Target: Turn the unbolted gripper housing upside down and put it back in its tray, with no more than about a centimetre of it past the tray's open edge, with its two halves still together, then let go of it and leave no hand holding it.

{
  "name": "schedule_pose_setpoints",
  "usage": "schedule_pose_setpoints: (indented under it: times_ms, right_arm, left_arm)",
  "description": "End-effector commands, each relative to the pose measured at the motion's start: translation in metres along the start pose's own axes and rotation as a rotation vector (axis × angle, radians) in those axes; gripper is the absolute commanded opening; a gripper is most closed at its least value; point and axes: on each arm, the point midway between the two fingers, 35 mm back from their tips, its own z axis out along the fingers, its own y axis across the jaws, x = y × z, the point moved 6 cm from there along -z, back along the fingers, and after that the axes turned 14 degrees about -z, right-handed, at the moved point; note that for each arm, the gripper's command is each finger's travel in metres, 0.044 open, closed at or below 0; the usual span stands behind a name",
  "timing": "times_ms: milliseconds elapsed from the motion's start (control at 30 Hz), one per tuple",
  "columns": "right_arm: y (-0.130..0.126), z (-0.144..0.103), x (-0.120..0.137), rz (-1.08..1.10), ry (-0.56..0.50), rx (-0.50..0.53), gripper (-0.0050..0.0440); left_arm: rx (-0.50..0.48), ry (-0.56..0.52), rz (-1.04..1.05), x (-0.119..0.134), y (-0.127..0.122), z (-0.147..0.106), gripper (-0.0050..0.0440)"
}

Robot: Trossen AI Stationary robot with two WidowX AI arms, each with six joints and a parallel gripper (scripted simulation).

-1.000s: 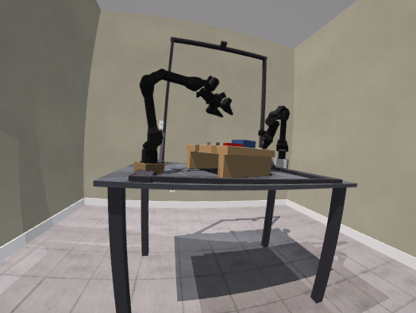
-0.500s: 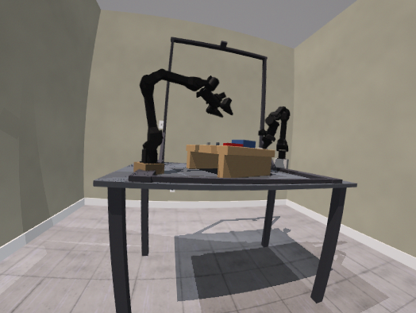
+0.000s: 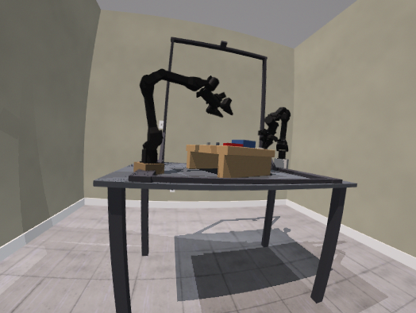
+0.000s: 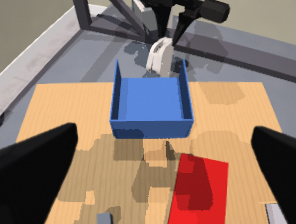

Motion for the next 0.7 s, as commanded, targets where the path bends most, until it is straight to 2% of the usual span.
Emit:
schedule_pose_setpoints:
  times_ms: [0, 667]
  right_arm:
    - [-0.0019, -0.0059, -0.006, 0.002, -0.023, 0.009, 0.0437]
    - [-0.0019, -0.0059, -0.006, 0.002, -0.023, 0.009, 0.0437]
  left_arm:
    - [-0.037, -0.029, -0.056, -0.0019, -0.0028, -0.0059, 0.0113]
    - [-0.136, -0.057, -0.351, -0.0017, -0.0093, -0.0054, 0.0113]
